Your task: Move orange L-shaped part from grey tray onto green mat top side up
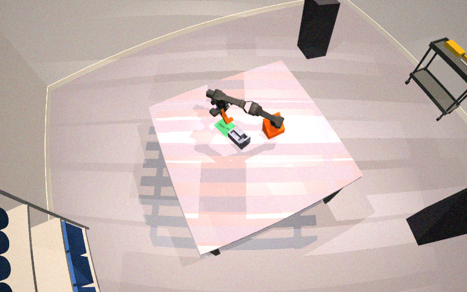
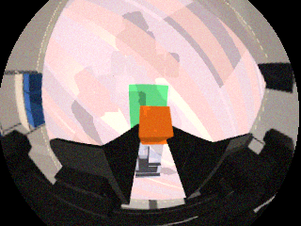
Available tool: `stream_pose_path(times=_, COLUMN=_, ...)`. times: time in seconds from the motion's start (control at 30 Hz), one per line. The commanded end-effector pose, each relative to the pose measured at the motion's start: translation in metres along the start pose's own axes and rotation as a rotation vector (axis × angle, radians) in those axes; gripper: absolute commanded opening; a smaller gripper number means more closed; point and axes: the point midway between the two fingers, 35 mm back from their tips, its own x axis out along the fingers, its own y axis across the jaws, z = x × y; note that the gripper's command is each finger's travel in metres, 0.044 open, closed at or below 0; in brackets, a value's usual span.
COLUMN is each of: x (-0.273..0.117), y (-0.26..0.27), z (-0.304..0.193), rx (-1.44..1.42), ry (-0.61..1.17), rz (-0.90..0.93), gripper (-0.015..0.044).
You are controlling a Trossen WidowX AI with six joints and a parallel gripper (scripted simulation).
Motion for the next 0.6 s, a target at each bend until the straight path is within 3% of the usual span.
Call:
stream_pose_path(times=0.0, x=0.002, y=-0.001, z=0.004, rx=-0.005, ry=0.002, rz=-0.008, gripper=0.0)
stream_pose_path(times=0.57, x=0.027, y=-0.001, z=0.004, rx=-0.005, ry=0.002, rz=-0.007, gripper=0.0)
